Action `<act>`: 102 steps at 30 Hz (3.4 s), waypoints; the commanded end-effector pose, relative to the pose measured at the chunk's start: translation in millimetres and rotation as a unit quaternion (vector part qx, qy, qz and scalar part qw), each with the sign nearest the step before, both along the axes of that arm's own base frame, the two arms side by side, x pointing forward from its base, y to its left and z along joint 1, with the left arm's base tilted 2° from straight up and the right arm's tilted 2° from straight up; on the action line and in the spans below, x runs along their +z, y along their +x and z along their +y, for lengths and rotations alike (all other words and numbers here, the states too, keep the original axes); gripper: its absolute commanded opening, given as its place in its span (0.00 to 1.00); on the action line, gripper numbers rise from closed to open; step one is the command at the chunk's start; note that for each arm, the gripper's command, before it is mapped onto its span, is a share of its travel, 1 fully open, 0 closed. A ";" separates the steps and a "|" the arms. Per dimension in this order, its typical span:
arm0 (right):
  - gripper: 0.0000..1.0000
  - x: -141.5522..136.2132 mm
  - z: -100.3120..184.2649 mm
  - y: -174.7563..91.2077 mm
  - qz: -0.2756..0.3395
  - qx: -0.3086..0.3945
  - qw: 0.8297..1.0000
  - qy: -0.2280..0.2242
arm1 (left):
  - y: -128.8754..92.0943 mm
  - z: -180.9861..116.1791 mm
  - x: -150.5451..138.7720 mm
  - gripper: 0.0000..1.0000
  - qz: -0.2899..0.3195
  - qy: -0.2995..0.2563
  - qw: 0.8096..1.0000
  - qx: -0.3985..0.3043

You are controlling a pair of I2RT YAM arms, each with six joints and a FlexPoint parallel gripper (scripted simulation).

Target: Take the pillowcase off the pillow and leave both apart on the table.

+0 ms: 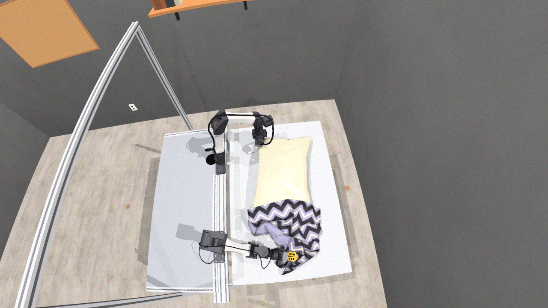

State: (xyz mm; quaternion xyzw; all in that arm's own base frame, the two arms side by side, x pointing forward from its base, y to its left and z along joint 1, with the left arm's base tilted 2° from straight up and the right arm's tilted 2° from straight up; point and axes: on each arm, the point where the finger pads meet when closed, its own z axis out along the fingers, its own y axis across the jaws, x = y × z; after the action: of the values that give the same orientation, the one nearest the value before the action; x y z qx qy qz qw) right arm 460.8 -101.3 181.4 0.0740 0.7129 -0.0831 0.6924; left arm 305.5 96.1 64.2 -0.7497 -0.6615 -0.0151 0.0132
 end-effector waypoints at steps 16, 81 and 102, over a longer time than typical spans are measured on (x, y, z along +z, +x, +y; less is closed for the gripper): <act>0.00 -0.5 1.5 5.2 -0.001 0.004 1.000 -0.001 | 7.6 -5.8 -6.4 0.60 -0.006 -0.004 1.000 -0.012; 0.00 -0.5 1.5 5.2 -0.001 0.004 1.000 -0.001 | -3.1 -5.4 93.9 0.45 0.013 -0.001 1.000 -0.002; 0.00 -0.5 1.5 5.2 -0.001 0.004 1.000 -0.001 | 2.1 40.6 104.4 0.45 -0.074 -0.001 0.980 0.186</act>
State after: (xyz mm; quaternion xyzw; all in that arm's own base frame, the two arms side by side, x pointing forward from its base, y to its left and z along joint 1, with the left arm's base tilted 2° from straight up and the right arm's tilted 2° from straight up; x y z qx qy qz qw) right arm 460.8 -101.3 181.4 0.0740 0.7129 -0.0831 0.6924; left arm 304.7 117.6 160.1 -0.6854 -0.7277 -0.0279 -0.0027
